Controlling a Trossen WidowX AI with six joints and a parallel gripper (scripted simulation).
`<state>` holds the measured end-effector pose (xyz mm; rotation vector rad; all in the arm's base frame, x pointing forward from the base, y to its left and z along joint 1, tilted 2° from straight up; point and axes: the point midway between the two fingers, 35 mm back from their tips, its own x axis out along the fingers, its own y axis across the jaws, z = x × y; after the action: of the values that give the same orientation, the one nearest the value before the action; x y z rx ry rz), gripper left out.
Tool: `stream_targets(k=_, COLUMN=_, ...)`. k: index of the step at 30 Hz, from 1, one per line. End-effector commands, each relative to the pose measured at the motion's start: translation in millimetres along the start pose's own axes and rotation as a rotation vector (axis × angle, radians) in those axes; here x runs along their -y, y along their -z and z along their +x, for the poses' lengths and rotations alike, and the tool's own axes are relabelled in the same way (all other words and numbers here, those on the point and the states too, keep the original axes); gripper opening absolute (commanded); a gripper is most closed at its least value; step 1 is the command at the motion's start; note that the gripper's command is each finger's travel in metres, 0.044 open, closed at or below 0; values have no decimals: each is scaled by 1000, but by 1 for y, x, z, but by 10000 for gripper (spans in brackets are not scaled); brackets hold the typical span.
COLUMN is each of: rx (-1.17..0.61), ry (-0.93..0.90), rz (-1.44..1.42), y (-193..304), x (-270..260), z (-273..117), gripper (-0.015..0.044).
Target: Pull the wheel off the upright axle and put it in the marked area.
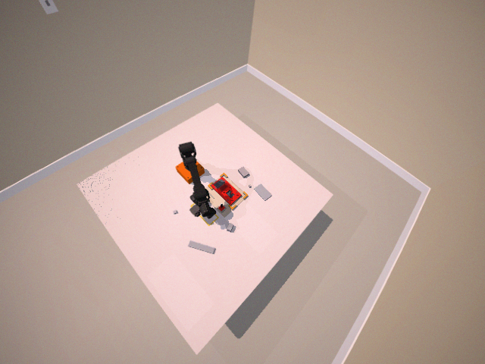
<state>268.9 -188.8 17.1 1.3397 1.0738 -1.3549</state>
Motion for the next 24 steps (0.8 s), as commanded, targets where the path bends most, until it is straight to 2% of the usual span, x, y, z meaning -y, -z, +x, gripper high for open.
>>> stream_targets(k=1, rx=8, ry=-25, rz=-4, y=-1, x=-3, z=-32, gripper=300)
stream_targets(k=4, rx=8, ry=-26, rz=-5, y=-1, x=-2, z=-39, gripper=300)
stream_targets(k=5, rx=12, ry=-29, rz=0, y=-1, x=-2, z=-32, gripper=326)
stream_targets(k=9, rx=10, ry=-26, rz=-1, y=8, x=19, z=-50, gripper=431)
stream_targets(k=10, rx=9, ry=-25, rz=-2, y=11, x=26, z=-55, gripper=440)
stream_targets(k=17, rx=5, ry=-20, rz=-4, y=33, x=76, z=-80, gripper=440)
stream_targets(k=24, rx=5, ry=-19, rz=-5, y=35, x=80, z=-82, gripper=440)
